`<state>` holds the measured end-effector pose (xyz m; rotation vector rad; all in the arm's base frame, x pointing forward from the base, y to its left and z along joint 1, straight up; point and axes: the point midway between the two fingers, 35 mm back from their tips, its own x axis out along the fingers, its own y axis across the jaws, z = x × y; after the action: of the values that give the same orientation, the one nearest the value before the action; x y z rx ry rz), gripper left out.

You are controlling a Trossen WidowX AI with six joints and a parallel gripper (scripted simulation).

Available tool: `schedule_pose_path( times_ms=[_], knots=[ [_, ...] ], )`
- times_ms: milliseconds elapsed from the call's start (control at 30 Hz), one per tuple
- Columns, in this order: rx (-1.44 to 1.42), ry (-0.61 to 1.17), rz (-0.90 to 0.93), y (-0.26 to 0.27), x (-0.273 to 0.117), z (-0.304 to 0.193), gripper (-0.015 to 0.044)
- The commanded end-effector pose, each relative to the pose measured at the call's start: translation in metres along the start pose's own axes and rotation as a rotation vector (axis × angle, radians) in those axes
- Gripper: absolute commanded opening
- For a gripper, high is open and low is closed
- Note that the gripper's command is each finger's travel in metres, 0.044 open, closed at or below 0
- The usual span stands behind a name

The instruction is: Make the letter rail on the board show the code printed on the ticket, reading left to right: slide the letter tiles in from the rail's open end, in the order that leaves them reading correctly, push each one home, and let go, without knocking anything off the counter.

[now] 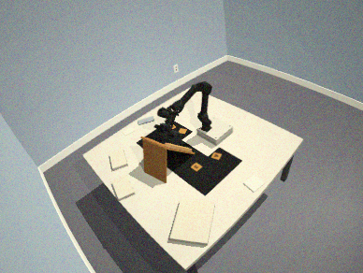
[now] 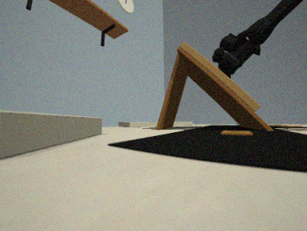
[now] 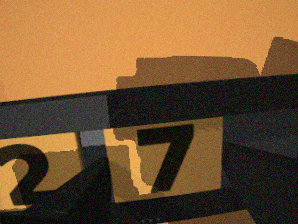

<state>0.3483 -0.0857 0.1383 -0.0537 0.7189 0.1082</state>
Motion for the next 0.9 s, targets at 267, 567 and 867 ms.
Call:
schedule_pose_path(
  times_ms=[267,567,867],
  knots=[
    [-0.001,0.000,0.001,0.003,0.000,0.000,0.0105],
    [0.000,-0.003,-0.003,0.003,-0.007,0.000,0.0295],
    [0.000,-0.003,-0.003,0.003,-0.015,0.001,0.0295]
  ],
)
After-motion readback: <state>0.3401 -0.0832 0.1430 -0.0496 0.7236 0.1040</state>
